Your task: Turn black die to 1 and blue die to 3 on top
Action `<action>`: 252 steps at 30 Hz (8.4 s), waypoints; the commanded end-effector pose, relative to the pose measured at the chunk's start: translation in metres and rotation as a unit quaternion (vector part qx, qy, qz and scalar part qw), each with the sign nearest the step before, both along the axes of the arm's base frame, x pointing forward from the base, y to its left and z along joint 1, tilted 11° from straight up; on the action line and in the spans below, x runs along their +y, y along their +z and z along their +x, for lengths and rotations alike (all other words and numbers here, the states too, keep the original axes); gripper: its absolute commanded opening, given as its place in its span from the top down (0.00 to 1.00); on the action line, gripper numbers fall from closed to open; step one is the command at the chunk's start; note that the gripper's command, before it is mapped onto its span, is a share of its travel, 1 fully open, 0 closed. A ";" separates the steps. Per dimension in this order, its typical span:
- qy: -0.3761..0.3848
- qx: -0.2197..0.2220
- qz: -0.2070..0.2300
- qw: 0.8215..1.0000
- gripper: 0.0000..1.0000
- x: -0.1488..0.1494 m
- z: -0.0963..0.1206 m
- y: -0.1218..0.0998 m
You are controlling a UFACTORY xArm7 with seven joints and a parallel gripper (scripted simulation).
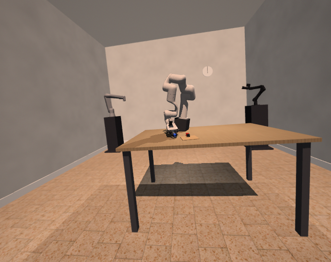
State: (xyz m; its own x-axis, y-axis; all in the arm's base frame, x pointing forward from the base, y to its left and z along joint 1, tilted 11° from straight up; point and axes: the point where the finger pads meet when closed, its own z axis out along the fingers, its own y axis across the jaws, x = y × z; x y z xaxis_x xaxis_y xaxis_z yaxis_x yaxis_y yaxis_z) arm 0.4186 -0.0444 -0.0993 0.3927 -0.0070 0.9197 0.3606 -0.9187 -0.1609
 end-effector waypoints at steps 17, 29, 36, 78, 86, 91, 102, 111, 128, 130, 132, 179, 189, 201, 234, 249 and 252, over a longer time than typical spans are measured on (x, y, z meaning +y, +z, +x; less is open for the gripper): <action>0.000 -0.001 -0.001 1.000 0.79 -0.001 0.001 0.001; 0.000 -0.001 -0.001 1.000 0.79 0.000 0.001 -0.003; 0.000 -0.001 -0.001 1.000 0.79 0.000 0.001 -0.006; 0.000 -0.001 -0.001 1.000 0.79 0.001 0.001 -0.012; 0.000 -0.001 -0.001 1.000 0.79 0.001 0.001 -0.012; 0.000 -0.001 -0.001 1.000 0.71 0.001 0.001 -0.012; 0.000 -0.001 -0.001 1.000 0.58 0.001 0.001 -0.012; 0.000 -0.001 -0.001 1.000 0.58 0.001 0.001 -0.012; 0.000 -0.001 -0.001 1.000 0.58 0.001 0.001 -0.012; 0.000 -0.001 -0.001 1.000 0.58 0.001 0.001 -0.012; 0.000 -0.001 -0.001 1.000 0.58 0.001 0.001 -0.012; 0.000 -0.001 -0.001 1.000 0.58 -0.020 -0.042 0.016; 0.000 -0.001 -0.001 1.000 0.58 -0.027 -0.043 0.050; 0.000 -0.001 -0.001 1.000 0.58 -0.030 -0.044 0.065; 0.057 0.320 -0.124 0.937 0.58 -0.020 -0.012 0.088; 0.079 0.442 -0.172 0.877 0.58 -0.016 0.003 0.099; 0.080 0.449 -0.175 0.872 0.58 -0.016 0.004 0.100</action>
